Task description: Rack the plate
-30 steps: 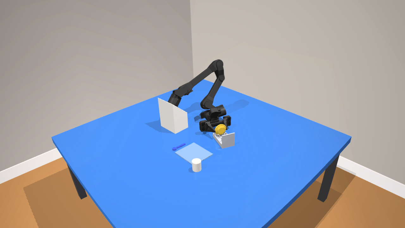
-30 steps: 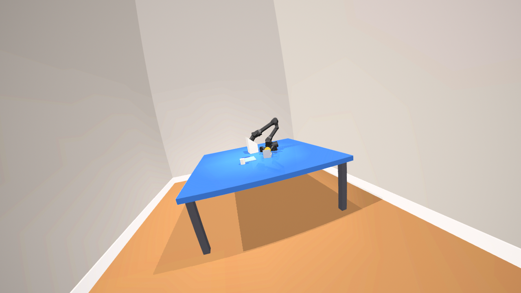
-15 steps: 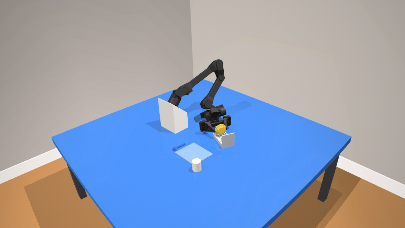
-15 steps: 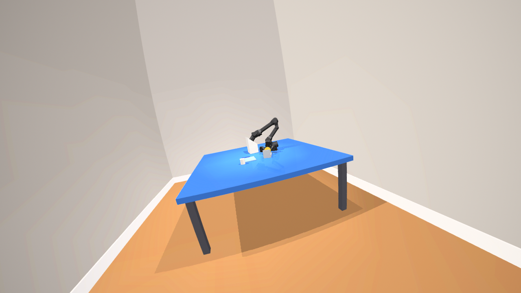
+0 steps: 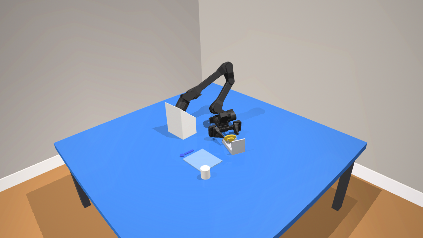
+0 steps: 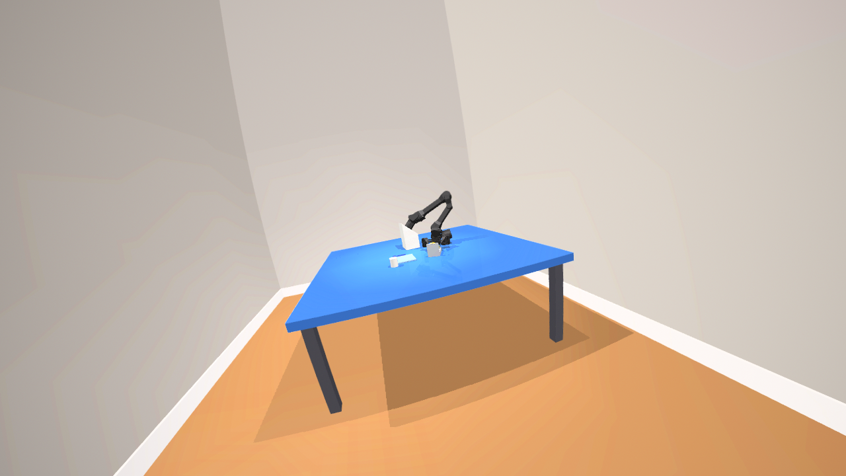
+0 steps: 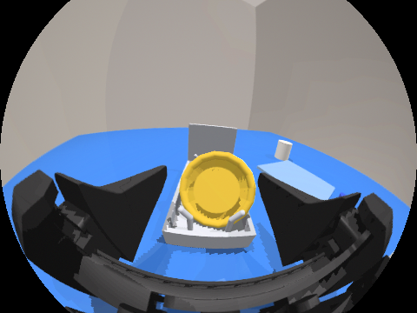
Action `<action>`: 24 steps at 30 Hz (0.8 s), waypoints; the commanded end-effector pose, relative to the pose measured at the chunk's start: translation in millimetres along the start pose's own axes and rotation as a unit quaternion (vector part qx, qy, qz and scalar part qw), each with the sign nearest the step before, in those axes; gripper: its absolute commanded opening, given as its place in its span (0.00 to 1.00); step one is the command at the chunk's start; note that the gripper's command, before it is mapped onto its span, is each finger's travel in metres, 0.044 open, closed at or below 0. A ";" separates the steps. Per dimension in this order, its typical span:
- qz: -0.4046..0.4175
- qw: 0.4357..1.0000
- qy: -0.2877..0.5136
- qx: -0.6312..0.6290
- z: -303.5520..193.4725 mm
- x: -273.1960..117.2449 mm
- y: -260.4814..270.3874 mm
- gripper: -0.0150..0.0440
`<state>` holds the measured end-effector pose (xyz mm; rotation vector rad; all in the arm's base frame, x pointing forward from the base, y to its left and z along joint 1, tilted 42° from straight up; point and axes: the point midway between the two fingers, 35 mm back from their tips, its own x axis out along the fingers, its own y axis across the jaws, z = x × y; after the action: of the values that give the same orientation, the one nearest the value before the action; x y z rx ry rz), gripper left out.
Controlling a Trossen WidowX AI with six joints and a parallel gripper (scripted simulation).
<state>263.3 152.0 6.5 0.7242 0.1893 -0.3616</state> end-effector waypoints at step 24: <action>-0.033 0.996 0.018 -0.078 113.9 19.9 1.6 0.93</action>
<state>281.5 74.6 88.7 0.6296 0.2318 -0.3835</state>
